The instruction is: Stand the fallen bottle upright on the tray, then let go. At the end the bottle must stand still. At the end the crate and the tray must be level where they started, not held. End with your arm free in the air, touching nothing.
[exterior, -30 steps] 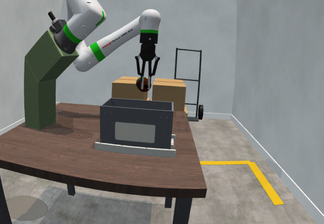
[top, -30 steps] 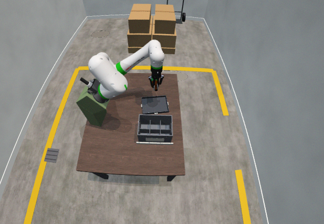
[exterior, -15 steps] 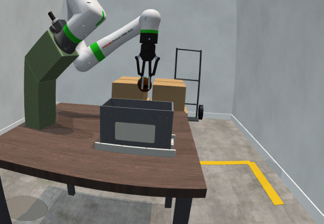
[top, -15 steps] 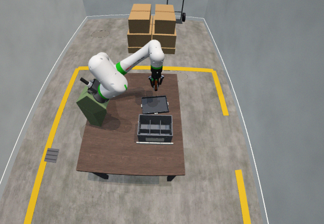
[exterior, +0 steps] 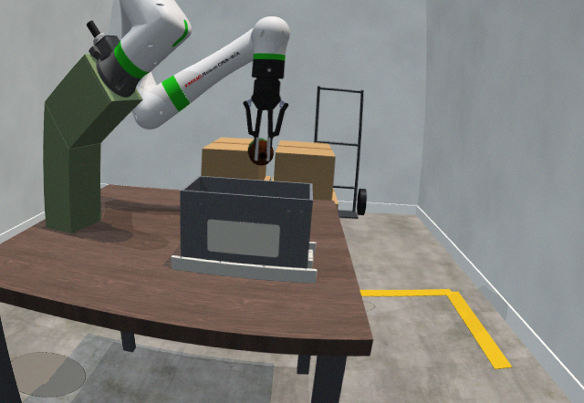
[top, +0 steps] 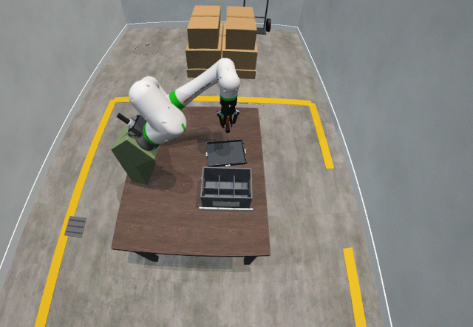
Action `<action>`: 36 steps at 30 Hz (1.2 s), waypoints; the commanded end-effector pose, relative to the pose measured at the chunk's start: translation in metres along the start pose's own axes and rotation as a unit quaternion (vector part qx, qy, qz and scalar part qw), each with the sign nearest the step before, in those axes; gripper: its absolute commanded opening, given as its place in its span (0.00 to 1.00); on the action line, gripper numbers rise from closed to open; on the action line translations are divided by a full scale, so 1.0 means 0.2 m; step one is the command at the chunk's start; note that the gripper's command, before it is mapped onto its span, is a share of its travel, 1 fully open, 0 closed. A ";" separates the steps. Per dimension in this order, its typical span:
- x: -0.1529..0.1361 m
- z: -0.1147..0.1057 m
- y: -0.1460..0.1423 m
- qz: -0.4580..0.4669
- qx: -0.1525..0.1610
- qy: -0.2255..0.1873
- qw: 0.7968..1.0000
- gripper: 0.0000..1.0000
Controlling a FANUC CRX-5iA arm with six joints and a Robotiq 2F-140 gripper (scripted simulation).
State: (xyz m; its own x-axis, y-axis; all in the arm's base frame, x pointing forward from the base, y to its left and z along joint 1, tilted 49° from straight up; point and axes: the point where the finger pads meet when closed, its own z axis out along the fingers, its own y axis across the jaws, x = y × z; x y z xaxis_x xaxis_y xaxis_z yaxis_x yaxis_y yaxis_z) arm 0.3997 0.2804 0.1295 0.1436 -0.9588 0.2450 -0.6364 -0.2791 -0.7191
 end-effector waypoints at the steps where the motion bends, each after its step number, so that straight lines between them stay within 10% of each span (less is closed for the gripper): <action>1: 0.00 0.00 0.00 0.000 0.000 0.000 1.000 0.00; 36: 0.00 0.00 0.00 0.080 0.000 0.000 0.997 0.00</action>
State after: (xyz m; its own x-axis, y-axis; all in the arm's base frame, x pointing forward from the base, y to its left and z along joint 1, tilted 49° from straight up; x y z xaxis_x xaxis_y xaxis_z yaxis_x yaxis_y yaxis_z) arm 0.3997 0.2803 0.1295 0.0427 -0.9907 0.1296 -0.6511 -0.1259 -0.7485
